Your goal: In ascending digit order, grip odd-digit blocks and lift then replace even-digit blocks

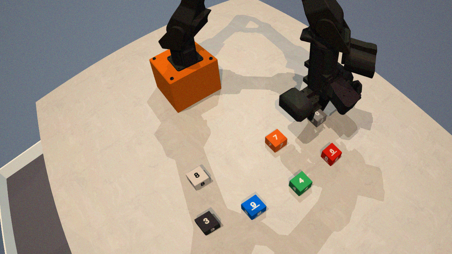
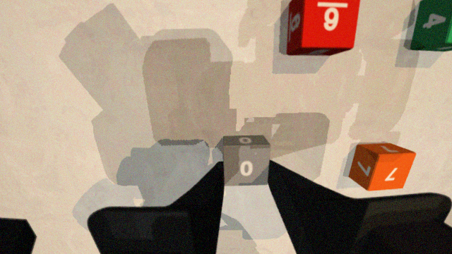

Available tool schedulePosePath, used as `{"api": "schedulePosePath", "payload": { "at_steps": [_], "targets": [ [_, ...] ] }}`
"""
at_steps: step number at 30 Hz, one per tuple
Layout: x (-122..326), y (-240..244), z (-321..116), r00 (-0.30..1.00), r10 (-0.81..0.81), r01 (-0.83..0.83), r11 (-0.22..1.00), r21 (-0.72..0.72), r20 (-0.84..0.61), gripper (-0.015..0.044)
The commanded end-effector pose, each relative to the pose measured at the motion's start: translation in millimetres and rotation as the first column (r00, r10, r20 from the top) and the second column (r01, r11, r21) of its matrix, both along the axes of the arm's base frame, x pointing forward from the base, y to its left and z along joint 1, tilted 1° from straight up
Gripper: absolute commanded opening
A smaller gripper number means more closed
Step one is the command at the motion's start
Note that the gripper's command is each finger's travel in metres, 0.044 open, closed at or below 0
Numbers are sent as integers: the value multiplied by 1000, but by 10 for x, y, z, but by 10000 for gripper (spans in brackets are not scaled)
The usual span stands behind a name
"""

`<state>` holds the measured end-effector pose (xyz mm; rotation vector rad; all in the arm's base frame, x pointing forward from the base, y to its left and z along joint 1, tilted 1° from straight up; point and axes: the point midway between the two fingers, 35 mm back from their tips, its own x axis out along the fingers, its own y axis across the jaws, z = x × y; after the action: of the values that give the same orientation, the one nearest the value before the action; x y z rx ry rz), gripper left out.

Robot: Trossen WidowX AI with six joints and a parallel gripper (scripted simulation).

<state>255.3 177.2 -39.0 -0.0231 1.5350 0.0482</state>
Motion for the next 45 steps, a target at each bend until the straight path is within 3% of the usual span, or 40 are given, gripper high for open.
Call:
{"api": "schedulePosePath", "payload": {
  "at_steps": [1, 23, 45],
  "targets": [
    [1, -3, 29, 1000, -4, 4, 1000, -2, 1, 120],
    [-3, -5, 146, 1000, -4, 4, 1000, -2, 1, 120],
    [1, -3, -4, 1000, -4, 4, 1000, -2, 1, 120]
  ]
}}
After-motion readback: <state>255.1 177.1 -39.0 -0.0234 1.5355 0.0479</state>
